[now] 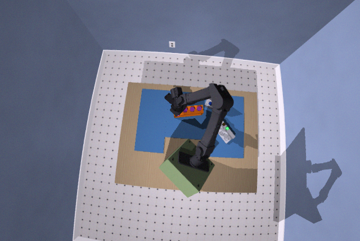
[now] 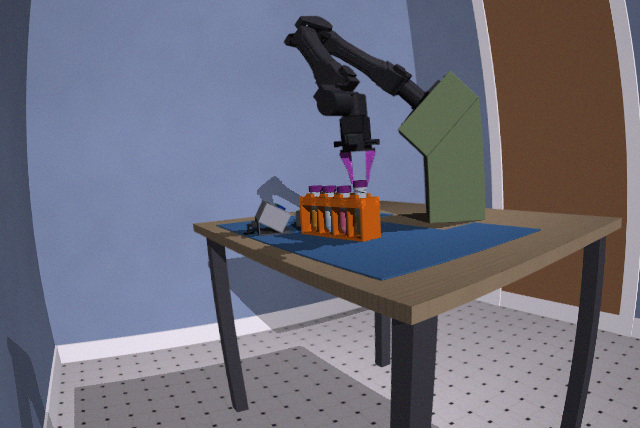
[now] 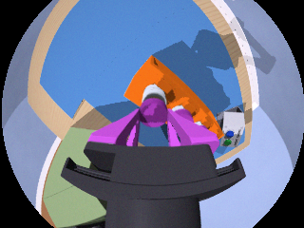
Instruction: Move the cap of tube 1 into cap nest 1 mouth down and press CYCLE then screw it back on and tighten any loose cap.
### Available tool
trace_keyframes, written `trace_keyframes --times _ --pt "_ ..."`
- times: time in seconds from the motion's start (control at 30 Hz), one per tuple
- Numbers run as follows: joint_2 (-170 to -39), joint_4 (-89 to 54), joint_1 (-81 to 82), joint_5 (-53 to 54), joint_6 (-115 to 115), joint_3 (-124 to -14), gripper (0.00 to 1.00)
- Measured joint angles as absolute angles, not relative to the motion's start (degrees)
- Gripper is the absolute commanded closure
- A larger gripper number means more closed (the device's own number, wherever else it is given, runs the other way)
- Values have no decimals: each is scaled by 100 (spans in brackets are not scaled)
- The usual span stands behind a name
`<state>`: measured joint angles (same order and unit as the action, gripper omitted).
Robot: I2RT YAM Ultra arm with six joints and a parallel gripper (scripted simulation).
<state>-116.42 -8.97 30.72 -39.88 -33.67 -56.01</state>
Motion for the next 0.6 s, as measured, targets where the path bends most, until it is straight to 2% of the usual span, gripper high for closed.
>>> trace_keyframes --times 0.6 --pt "-11655 -729 3079 -3964 -3450 -5618 100"
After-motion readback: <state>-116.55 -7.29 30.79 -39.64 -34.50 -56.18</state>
